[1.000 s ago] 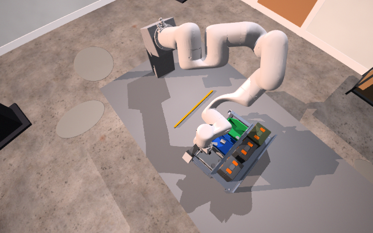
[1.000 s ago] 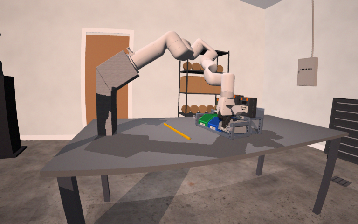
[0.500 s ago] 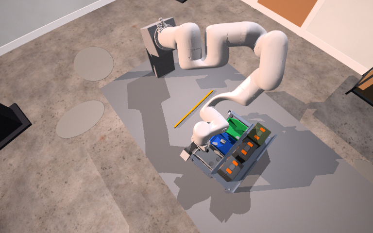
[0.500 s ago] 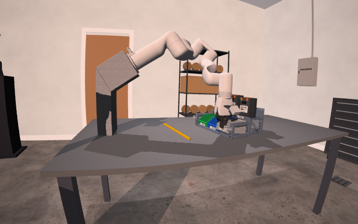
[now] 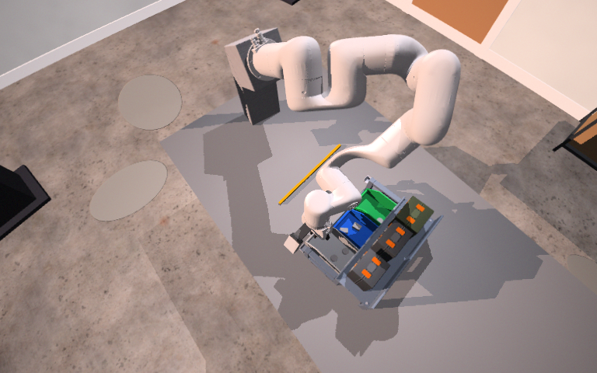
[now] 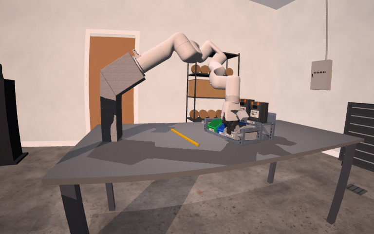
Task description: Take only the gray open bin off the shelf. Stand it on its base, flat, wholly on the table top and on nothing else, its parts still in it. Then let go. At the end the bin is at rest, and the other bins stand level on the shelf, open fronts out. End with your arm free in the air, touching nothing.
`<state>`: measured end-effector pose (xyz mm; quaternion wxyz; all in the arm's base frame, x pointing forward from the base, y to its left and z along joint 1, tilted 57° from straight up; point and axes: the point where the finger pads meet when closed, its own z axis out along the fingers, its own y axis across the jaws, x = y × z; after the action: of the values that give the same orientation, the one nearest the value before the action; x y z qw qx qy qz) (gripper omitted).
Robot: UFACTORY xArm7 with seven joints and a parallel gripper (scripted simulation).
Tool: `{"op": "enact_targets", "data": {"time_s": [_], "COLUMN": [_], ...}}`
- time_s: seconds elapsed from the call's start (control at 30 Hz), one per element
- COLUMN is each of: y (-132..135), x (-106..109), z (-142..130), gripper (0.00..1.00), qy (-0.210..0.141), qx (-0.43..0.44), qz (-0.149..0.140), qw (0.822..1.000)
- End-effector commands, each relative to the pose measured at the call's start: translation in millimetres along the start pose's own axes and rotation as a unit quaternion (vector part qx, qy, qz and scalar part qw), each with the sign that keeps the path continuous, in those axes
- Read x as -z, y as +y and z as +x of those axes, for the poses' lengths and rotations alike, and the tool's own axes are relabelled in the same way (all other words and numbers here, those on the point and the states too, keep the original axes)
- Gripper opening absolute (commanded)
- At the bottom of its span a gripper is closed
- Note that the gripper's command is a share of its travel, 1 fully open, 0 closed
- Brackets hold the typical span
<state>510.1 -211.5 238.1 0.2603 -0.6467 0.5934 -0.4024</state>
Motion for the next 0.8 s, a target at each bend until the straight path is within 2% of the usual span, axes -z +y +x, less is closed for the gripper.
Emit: {"op": "enact_targets", "data": {"time_s": [0.0,0.4,0.57,0.77], "y": [24.4,24.4,54.2,54.2], "x": [1.1,1.1,1.1,1.1], "z": [1.4,1.4,1.3,1.3], "gripper": [0.00,0.00,0.00,0.00], "qy": [0.002,0.002,0.002,0.002], "qx": [-0.002,-0.002,-0.002,-0.002], "qz": [-0.001,-0.001,-0.001,-0.001], "qw": [1.000,1.000,1.000,1.000]}}
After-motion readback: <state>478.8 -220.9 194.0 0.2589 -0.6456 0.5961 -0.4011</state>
